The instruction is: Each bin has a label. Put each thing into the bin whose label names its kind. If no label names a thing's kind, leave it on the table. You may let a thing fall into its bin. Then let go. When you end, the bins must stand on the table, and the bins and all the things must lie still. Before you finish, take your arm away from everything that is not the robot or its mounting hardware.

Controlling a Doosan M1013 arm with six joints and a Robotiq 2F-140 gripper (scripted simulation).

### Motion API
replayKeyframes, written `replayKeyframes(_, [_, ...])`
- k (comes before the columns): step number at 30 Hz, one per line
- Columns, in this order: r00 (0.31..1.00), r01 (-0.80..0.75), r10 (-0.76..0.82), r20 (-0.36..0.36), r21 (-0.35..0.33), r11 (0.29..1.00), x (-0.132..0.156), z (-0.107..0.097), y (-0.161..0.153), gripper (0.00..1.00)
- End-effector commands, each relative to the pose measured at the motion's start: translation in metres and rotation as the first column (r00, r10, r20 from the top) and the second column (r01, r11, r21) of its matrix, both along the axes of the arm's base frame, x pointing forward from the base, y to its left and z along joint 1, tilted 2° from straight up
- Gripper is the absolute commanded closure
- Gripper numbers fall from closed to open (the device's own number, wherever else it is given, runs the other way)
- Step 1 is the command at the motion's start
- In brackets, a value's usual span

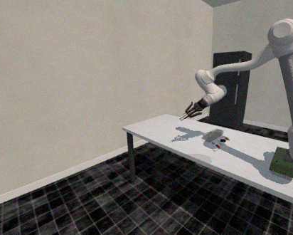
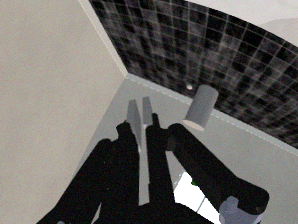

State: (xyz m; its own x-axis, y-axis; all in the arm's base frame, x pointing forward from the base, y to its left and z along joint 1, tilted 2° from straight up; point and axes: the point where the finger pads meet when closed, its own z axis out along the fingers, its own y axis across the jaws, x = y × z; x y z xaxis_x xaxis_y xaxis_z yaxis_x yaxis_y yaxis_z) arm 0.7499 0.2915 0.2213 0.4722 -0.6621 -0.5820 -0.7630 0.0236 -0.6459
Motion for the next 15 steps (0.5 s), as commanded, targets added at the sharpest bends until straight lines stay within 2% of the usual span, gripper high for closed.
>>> replayKeyframes(1, [0.995, -0.095, 0.097, 0.021, -0.093, 0.991, -0.021, -0.007, -0.005, 0.95])
replayKeyframes(2, [0.991, -0.127, 0.132, 0.029, -0.127, 0.984, -0.028, -0.009, -0.008, 0.95])
replayKeyframes(3, [0.991, -0.127, 0.132, 0.029, -0.127, 0.984, -0.029, -0.01, -0.008, 0.95])
replayKeyframes(5, [0.979, -0.191, 0.202, 0.038, -0.195, 0.962, -0.043, -0.015, -0.015, 0.95])
replayKeyframes(7, [0.979, -0.191, 0.202, 0.038, -0.195, 0.962, -0.043, -0.015, -0.015, 0.95])
replayKeyframes(9, [0.962, -0.251, 0.271, 0.042, -0.263, 0.932, -0.057, -0.021, -0.023, 0.95])
replayKeyframes(11, [0.962, -0.251, 0.271, 0.042, -0.263, 0.932, -0.06, -0.022, -0.025, 0.95])
replayKeyframes(13, [0.94, -0.308, 0.338, 0.039, -0.329, 0.893, -0.072, -0.028, -0.034, 0.95])
replayKeyframes(14, [0.94, -0.308, 0.338, 0.039, -0.329, 0.893, -0.074, -0.029, -0.036, 0.95])
replayKeyframes(15, [0.927, -0.336, 0.372, 0.034, -0.363, 0.869, -0.08, -0.031, -0.041, 0.95])
